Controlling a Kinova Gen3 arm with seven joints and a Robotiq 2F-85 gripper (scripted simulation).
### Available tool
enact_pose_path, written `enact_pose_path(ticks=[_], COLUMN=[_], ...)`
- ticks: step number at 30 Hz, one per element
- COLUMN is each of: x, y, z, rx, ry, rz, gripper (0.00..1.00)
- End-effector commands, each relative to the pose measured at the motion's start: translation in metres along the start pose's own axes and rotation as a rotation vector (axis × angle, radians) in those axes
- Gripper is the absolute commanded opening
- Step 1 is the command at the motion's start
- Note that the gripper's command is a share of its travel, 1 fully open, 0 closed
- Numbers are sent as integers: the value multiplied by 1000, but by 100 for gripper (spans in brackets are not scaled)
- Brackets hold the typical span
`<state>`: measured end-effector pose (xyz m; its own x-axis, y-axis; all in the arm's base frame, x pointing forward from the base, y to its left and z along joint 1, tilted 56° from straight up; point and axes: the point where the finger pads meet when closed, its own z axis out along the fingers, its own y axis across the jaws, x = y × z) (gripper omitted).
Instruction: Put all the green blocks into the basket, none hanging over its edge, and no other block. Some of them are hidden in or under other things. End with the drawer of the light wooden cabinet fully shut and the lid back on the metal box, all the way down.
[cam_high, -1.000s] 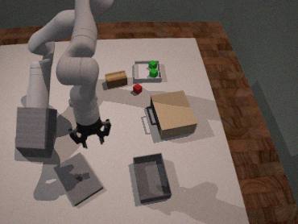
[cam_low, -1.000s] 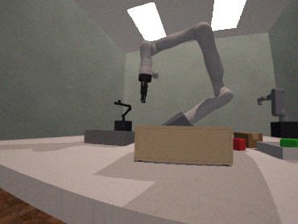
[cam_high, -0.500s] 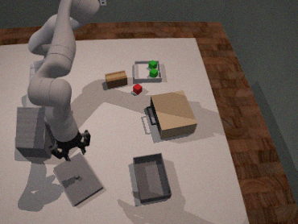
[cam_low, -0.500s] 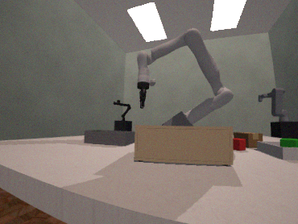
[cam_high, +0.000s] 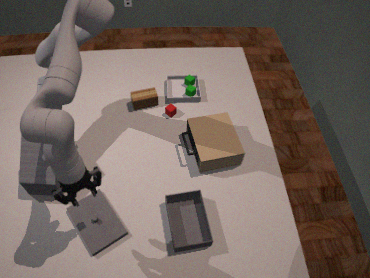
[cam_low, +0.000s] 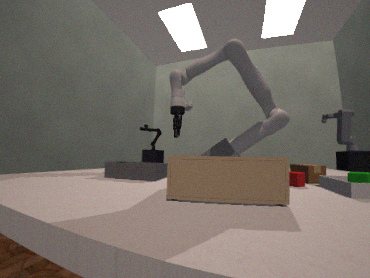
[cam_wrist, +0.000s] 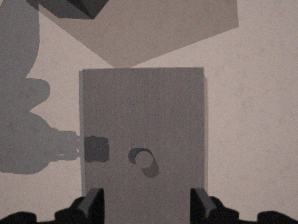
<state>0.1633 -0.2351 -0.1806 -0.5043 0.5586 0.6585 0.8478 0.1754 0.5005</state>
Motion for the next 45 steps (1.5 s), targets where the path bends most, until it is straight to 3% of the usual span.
enact_pose_path(ticks=[1,13,14,45], x=[0,1,1,1], y=[-2,-4,-4,-4], z=[0,1,1,1], rx=[-1,-3,-3,-3], ry=[-1,0,0,0], rz=[-6,-12,-12,-12], gripper=[58,58,48,48])
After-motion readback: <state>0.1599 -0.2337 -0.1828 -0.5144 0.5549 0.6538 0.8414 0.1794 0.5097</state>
